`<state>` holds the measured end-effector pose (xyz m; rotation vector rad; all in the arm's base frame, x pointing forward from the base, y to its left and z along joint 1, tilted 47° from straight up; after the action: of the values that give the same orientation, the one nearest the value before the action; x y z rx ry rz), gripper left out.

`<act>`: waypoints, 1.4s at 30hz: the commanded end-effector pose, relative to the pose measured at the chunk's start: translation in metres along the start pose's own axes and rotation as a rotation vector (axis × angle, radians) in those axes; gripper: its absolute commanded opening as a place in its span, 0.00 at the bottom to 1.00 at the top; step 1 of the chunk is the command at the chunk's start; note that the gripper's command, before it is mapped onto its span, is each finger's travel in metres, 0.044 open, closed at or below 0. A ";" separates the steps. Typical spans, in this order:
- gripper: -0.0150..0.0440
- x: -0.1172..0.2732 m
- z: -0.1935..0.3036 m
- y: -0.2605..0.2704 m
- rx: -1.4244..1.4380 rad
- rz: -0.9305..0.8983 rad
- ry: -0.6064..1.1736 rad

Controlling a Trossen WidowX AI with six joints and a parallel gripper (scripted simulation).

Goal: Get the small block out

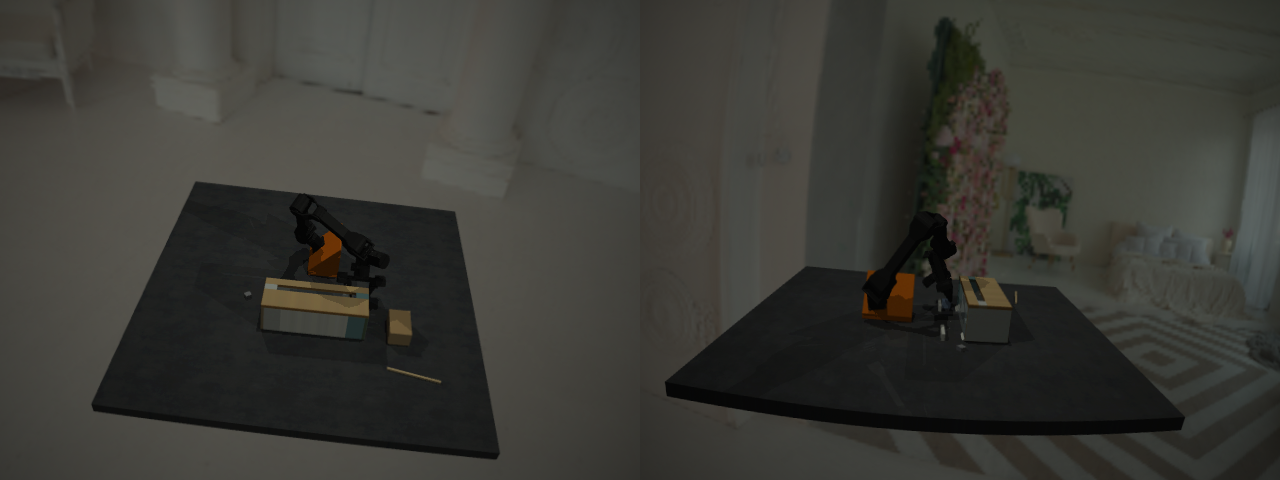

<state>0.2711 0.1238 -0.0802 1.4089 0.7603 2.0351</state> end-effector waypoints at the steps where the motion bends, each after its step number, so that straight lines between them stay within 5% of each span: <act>1: 0.74 -0.010 -0.008 0.001 0.017 -0.013 -0.006; 12: 0.74 -0.020 -0.013 0.002 0.019 -0.015 -0.005; 20: 0.38 -0.020 -0.013 0.002 0.019 -0.015 -0.005; 25: 0.26 -0.017 -0.011 0.002 0.018 -0.014 -0.005; 42: 0.25 0.045 0.017 0.004 0.036 0.008 -0.001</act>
<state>0.2722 0.1496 -0.0533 1.4186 0.7894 2.0230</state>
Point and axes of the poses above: the point midway between the two fingers, 35 mm back from their tips, its own x axis back along the fingers, its own y axis across the jaws, z = x × y, the point moved 6 cm from there along x, back along the fingers, and after that the axes turned 2 degrees about x, right-handed, at the moved point
